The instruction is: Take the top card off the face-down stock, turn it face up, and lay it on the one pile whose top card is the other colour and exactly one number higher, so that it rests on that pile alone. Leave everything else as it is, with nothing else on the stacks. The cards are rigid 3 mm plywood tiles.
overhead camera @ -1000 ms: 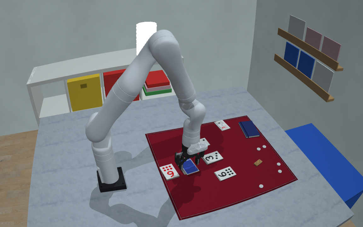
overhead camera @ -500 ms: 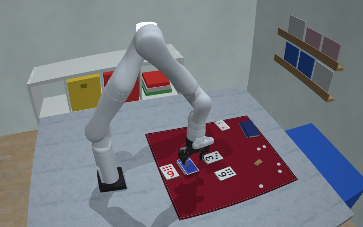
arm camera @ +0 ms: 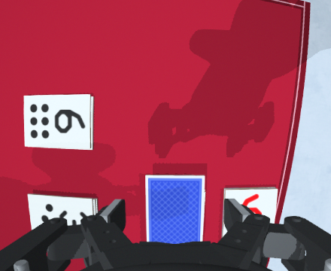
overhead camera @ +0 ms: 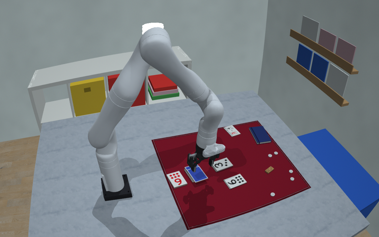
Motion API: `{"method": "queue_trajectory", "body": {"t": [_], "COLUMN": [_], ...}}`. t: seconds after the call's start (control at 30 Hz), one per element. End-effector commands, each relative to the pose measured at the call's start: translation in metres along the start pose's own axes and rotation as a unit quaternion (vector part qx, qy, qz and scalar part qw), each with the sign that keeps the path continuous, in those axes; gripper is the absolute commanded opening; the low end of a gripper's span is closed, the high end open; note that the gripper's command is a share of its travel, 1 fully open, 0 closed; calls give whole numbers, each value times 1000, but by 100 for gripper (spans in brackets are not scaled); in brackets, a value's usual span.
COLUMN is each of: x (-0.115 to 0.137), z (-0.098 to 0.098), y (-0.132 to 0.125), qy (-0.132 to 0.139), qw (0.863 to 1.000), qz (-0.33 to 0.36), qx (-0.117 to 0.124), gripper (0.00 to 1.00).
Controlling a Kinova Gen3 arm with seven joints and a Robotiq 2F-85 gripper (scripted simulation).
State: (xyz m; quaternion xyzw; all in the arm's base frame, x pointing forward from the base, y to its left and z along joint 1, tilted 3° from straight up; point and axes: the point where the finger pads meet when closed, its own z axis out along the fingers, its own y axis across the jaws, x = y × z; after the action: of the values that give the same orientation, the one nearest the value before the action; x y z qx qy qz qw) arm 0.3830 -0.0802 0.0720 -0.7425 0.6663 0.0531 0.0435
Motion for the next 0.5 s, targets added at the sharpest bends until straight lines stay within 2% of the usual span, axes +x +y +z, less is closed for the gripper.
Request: {"method": "queue_trajectory", "body": {"t": [0.0, 0.47], "x": [7, 11], "z": [0, 1], "y": [2, 2], "qy": [-10, -126], "qw": [1000, 992], "qz": [9, 9], "qx": [0, 1], "gripper": [85, 85]}}
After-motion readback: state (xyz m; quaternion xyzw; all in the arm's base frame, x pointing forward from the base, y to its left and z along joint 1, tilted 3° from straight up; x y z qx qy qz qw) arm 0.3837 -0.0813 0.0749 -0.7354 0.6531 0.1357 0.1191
